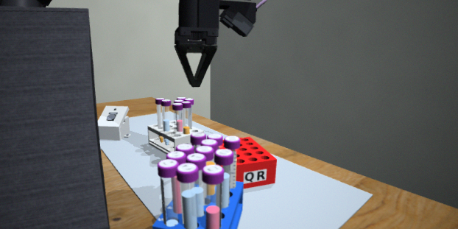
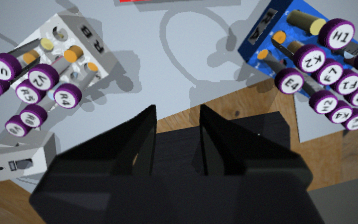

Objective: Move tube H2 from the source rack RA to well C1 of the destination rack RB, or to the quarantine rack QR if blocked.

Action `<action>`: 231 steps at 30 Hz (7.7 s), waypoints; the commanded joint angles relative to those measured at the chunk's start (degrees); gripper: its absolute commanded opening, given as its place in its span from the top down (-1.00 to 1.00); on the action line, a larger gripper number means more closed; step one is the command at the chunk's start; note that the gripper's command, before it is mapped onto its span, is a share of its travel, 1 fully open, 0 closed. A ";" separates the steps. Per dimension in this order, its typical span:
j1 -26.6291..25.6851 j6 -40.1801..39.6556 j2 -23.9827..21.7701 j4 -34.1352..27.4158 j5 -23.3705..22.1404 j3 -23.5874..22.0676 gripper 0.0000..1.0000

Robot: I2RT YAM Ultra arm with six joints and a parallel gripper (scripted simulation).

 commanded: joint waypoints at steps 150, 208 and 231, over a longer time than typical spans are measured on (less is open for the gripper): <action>-25.12 46.20 15.15 1.71 4.98 4.39 0.40; -22.98 48.93 21.63 10.60 4.42 5.49 0.40; -22.24 49.34 21.73 12.63 4.24 2.83 0.40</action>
